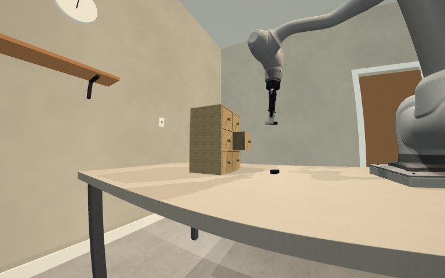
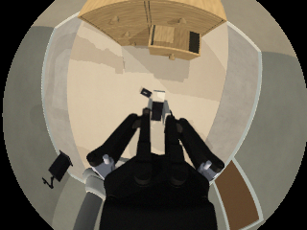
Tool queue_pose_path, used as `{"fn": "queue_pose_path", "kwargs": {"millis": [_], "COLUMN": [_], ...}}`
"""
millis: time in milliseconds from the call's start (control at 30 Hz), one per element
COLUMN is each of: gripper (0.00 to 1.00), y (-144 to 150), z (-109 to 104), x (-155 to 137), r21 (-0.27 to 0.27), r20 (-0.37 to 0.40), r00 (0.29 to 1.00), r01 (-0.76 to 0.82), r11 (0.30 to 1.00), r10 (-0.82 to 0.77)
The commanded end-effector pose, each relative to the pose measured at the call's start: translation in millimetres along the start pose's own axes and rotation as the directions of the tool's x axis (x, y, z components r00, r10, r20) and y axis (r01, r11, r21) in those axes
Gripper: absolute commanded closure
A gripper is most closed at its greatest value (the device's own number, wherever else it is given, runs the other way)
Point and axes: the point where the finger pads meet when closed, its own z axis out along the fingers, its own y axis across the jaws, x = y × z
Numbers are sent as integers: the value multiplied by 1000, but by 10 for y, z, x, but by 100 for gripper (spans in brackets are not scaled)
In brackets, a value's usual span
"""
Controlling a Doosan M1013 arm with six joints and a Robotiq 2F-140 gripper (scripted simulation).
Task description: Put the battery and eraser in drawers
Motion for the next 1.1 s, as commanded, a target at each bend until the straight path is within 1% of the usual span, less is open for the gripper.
{"fn": "queue_pose_path", "kwargs": {"millis": [0,100,167,333,467,633,667,733,900,1067], "gripper": [89,89,89,89,89,89,89,89,89,89], "y": [-1,-1,-1,-1,-2,-3,-4,-4,-2,-6], "z": [12,20,20,40,58,75,77,77,89,98], "x": [-17,-34,-34,-68,-99,-128,-132,-132,-153,-167], "r21": [1,1,1,1,1,1,2,2,1,2], "r20": [-82,-155,-155,-303,-437,-552,-569,-569,-639,-690], "r00": [997,988,988,953,900,834,822,822,769,723], "r01": [1,1,1,1,1,1,1,1,1,2], "r11": [1000,1000,1000,1000,1000,1000,1000,1000,1000,1000], "r10": [-1,0,0,0,0,0,0,0,0,0]}}
